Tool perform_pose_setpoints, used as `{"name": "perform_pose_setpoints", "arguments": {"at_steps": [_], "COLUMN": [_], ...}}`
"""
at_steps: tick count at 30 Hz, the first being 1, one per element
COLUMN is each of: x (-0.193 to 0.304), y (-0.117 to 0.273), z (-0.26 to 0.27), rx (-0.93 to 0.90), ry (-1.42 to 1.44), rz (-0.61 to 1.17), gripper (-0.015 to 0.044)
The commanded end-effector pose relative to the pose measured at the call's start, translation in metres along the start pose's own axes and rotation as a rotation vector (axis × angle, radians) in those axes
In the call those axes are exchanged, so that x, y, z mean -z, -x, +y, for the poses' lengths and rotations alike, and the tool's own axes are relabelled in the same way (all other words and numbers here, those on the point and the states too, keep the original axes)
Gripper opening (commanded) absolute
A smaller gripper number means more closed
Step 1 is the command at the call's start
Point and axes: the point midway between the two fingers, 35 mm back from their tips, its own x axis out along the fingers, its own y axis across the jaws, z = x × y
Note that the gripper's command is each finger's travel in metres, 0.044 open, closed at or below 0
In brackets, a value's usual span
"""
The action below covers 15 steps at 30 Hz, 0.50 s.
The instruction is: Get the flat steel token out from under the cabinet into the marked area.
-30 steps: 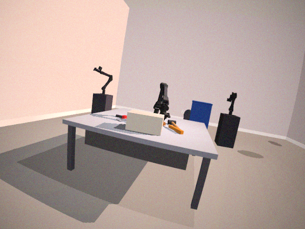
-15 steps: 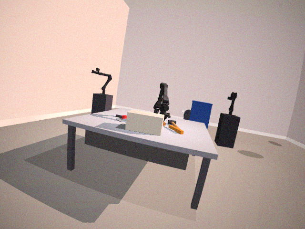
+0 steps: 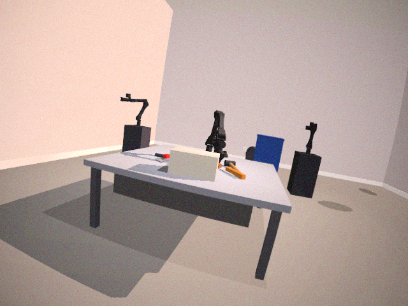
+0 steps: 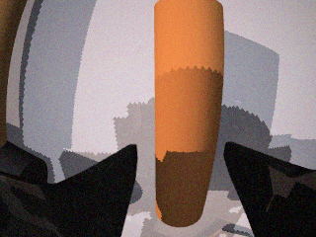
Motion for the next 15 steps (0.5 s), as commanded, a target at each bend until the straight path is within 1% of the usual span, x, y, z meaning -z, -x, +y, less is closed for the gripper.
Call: {"name": "perform_pose_setpoints", "arguments": {"at_steps": [1,4,8,15], "x": [0.0017,0.0027,0.0002,0.0002], "y": [-0.0027,-0.0042,-0.0015,-0.0015], "z": [0.0006,0.0009,0.0,0.0], "rx": [-0.003,-0.003,0.001,0.001], "ry": [-0.008,-0.014,-0.004,-0.004], "rz": [0.001,0.002,-0.003,-0.003], "gripper": [0.027,0.027,0.0165,0.0118]}}
